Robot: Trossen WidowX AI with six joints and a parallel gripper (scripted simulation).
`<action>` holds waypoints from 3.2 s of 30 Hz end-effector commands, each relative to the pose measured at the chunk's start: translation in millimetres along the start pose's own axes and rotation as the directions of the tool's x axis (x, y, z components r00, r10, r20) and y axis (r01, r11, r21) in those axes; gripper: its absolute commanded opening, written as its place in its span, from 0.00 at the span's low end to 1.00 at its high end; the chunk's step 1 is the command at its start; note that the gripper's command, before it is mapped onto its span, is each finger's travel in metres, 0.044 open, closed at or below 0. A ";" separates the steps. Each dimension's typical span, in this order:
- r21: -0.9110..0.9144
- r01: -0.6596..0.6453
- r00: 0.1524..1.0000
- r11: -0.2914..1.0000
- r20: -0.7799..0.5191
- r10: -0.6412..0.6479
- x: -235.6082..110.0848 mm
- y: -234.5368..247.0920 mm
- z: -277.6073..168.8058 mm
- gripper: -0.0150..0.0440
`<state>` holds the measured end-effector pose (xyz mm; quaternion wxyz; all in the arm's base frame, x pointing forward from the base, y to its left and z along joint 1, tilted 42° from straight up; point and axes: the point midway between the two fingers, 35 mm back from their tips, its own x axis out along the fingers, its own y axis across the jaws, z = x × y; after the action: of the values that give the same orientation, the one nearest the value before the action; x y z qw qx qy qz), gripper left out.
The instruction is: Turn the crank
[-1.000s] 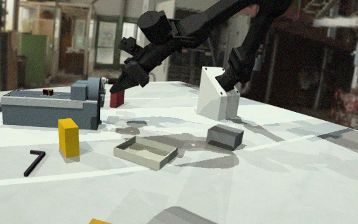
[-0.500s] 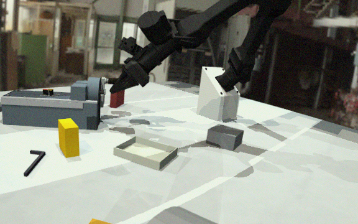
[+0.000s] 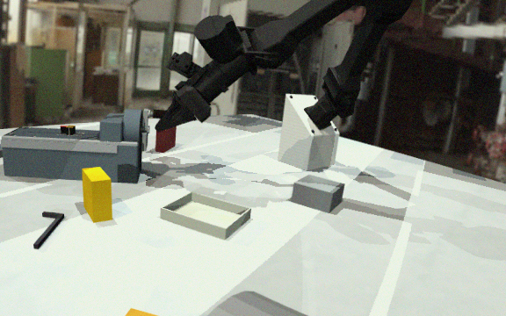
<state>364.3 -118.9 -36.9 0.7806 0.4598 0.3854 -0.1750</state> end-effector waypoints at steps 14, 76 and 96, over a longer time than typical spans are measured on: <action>0.011 0.022 1.000 1.000 0.005 -0.022 -0.4 -10.6 0.0 0.25; 0.011 0.022 1.000 1.000 0.005 -0.022 1.6 -16.0 -1.7 0.25; 0.002 -0.001 1.000 1.000 0.005 0.001 1.3 -8.5 -0.9 0.25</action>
<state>359.4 -122.5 -43.2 0.7814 0.4602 0.3829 -0.1762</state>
